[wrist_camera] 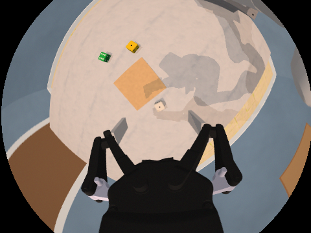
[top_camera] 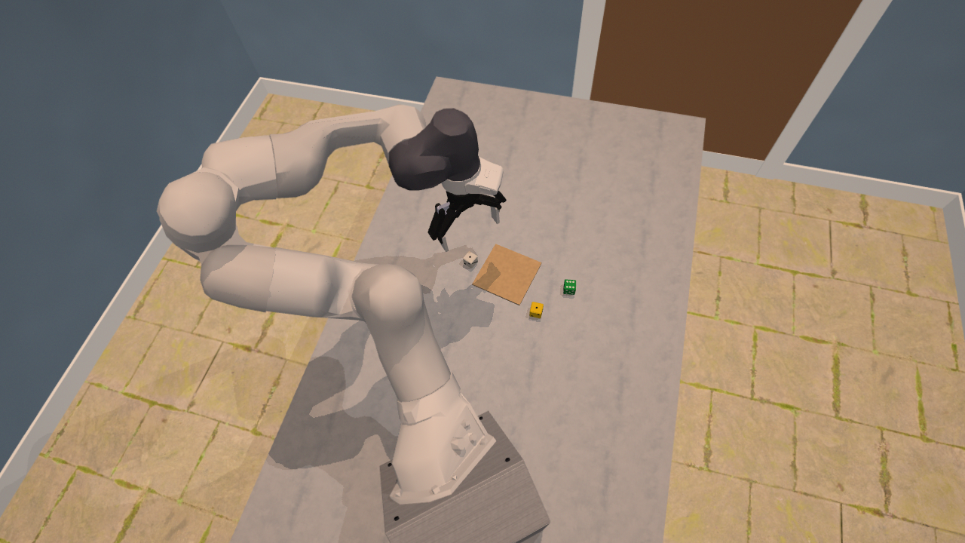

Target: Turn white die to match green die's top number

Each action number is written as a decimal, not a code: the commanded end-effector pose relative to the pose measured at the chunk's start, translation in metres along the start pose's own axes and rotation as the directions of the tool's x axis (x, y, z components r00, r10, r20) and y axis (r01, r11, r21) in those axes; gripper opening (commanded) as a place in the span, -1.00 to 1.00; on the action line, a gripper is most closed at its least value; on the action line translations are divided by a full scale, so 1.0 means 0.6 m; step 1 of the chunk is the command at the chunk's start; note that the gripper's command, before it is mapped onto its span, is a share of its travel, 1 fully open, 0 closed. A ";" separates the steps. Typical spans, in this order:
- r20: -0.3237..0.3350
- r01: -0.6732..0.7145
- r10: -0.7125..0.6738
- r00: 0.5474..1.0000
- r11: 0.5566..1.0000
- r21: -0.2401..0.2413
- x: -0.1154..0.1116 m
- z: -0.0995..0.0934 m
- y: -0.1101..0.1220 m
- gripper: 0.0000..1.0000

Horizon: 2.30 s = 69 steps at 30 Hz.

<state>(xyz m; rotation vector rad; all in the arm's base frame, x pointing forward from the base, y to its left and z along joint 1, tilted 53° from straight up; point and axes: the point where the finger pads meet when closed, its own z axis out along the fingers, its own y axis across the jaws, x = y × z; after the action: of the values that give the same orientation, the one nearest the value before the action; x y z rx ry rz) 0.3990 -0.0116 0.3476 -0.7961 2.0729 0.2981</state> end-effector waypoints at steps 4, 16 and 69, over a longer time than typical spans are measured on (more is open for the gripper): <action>-0.006 -0.024 0.024 1.000 0.999 -0.023 0.002 -0.007 0.012 1.00; -0.001 0.213 -0.213 0.977 0.977 -0.024 -0.006 -0.002 0.013 1.00; 0.009 0.550 -0.550 0.835 0.835 -0.022 -0.013 0.007 0.013 1.00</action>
<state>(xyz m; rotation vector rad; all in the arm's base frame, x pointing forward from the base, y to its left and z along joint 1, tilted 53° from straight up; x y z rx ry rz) 0.3979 0.0011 0.3524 -1.2250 1.8402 0.0933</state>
